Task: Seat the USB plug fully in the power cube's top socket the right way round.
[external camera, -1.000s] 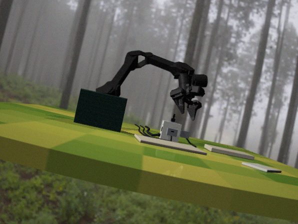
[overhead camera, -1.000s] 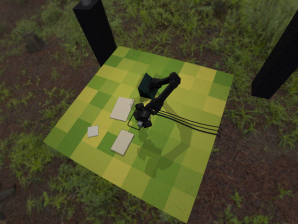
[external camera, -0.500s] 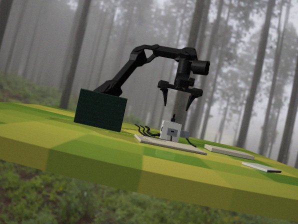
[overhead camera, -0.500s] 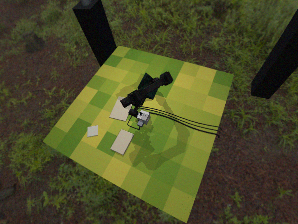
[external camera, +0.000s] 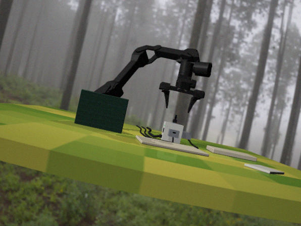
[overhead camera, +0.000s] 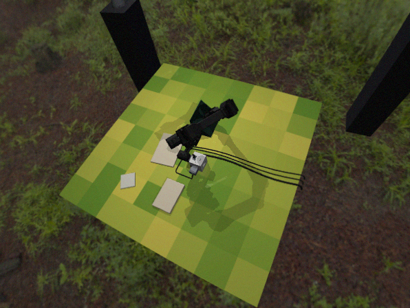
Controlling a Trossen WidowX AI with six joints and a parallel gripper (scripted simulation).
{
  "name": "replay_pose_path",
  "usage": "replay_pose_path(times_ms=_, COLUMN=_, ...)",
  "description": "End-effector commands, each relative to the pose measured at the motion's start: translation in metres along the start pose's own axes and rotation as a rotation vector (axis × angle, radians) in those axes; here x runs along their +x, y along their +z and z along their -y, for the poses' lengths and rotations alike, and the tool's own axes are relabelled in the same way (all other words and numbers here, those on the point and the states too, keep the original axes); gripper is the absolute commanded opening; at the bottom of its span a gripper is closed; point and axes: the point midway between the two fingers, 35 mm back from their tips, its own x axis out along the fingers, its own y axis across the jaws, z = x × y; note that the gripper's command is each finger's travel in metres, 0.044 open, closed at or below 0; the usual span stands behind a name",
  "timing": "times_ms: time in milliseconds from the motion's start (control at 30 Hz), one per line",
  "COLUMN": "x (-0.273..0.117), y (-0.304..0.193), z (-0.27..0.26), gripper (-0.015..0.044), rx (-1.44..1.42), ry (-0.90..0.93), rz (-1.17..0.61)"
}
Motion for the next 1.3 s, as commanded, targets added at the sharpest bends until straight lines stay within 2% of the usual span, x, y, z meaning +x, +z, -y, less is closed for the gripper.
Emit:
replay_pose_path(times_ms=0, x=0.005, y=0.000, z=0.001, gripper=0.0440, rx=0.006, ry=-0.002, rz=-0.008)
replay_pose_path(times_ms=833, x=0.026, y=-0.001, z=0.001, gripper=0.0440, rx=0.006, ry=-0.002, rz=-0.009)
replay_pose_path(times_ms=1267, x=0.025, y=0.000, z=0.000, gripper=0.0099, rx=0.003, ry=-0.004, rz=-0.003)
